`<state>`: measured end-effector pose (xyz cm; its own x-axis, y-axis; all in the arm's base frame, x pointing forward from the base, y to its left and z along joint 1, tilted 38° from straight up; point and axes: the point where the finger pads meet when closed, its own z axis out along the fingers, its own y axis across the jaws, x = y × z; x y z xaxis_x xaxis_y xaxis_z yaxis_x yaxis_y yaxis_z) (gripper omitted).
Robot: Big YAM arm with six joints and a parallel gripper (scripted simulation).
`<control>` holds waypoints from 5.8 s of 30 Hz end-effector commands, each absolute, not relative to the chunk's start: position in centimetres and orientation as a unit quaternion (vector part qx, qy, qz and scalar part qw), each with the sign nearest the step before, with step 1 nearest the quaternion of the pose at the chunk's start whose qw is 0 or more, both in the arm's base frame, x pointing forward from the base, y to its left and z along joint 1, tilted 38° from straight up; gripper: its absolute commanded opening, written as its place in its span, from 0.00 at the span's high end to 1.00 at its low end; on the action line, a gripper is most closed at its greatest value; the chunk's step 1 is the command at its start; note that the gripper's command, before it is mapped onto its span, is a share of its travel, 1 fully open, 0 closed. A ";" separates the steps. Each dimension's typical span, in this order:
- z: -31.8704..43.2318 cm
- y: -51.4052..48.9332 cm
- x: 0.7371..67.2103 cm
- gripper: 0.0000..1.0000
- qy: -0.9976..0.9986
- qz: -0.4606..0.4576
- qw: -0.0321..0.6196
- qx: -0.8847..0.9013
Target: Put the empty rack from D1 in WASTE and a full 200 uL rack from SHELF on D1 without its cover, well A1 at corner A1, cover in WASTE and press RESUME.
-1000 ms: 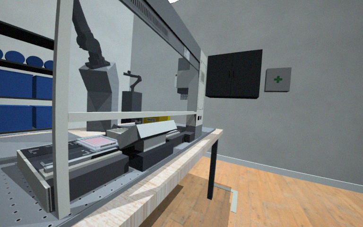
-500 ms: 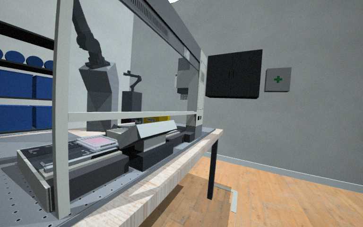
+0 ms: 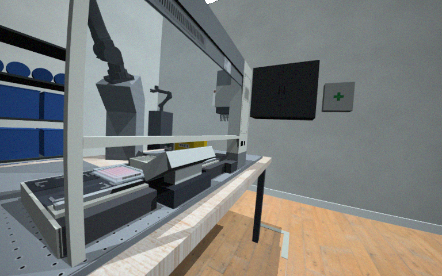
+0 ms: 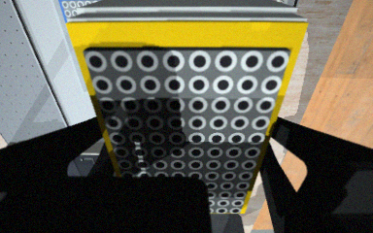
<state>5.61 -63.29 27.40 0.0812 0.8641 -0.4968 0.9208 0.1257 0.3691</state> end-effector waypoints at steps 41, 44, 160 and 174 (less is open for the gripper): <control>20.3 -47.7 7.6 1.00 0.675 -0.056 0.338 0.653; 19.5 -46.4 7.8 1.00 0.675 -0.056 0.338 0.653; 14.0 -25.5 24.1 1.00 0.656 -0.035 0.341 0.672; 12.2 -22.6 24.5 1.00 0.663 -0.036 0.340 0.666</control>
